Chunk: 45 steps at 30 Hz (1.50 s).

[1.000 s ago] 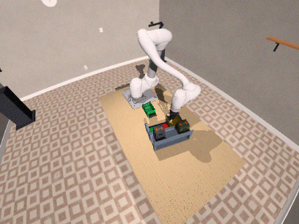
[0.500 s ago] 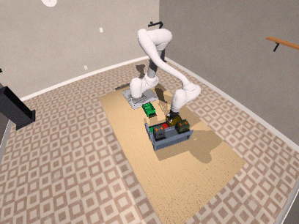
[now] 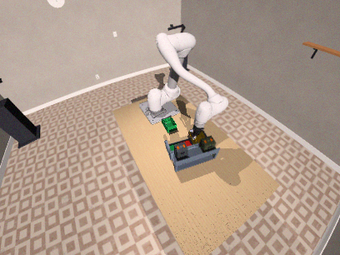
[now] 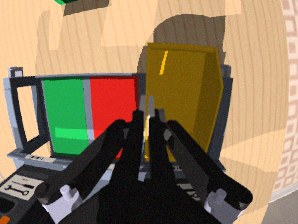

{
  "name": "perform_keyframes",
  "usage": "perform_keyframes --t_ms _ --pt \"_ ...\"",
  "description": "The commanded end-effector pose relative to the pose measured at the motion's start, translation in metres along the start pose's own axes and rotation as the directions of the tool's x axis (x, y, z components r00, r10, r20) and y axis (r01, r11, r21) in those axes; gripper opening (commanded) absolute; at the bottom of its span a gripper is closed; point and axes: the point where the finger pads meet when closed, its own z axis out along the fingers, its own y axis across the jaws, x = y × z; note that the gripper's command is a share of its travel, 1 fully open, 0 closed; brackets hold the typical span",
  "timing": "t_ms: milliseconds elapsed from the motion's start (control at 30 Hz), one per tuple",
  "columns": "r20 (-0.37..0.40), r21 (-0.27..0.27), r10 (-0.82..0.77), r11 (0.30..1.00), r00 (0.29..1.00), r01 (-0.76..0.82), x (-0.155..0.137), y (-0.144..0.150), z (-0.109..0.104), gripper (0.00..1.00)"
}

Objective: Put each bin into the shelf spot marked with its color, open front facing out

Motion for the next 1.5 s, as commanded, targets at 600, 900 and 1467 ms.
perform_keyframes --t_ms 600,900,1467 --pt "0.040 0.001 0.001 1.000 0.999 -0.001 -0.0040 0.0006 0.0013 0.10" --pt "0.041 0.001 0.001 1.000 0.999 -0.001 -0.0037 0.0005 0.0015 0.10" --pt "0.039 0.002 0.000 1.000 0.999 0.000 -0.0005 0.0000 0.0027 0.10"
